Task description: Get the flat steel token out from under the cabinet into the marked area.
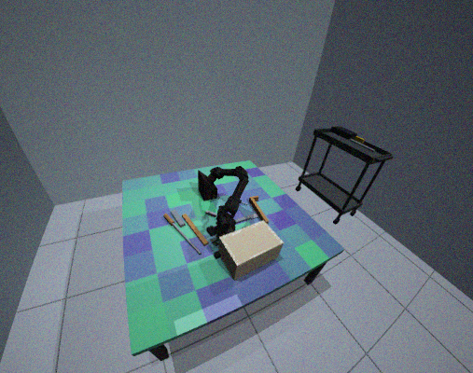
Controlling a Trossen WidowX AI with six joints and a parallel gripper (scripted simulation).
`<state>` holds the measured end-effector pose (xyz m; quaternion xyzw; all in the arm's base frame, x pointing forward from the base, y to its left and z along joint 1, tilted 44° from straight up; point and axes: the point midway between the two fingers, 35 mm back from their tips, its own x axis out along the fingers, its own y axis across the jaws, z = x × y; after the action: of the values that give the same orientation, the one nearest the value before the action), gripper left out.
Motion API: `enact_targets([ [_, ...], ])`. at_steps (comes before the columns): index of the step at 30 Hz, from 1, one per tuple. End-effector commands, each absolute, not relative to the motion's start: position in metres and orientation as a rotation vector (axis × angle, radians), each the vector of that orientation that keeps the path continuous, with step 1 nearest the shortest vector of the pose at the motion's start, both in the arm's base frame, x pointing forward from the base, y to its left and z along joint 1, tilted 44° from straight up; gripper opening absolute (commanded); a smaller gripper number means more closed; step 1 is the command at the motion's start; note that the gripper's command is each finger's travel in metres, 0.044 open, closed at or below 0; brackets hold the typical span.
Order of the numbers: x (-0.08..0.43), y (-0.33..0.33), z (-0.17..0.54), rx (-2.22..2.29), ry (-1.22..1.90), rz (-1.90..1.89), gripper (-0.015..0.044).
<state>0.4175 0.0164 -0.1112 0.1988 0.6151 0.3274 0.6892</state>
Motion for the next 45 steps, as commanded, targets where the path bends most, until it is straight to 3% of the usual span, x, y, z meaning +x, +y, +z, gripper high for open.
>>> enact_targets([
  [1,0.419,0.020,-0.108,0.444,1.373,0.732,0.0000],
  [45,0.409,0.056,-0.075,0.447,1.374,0.734,0.0000],
])
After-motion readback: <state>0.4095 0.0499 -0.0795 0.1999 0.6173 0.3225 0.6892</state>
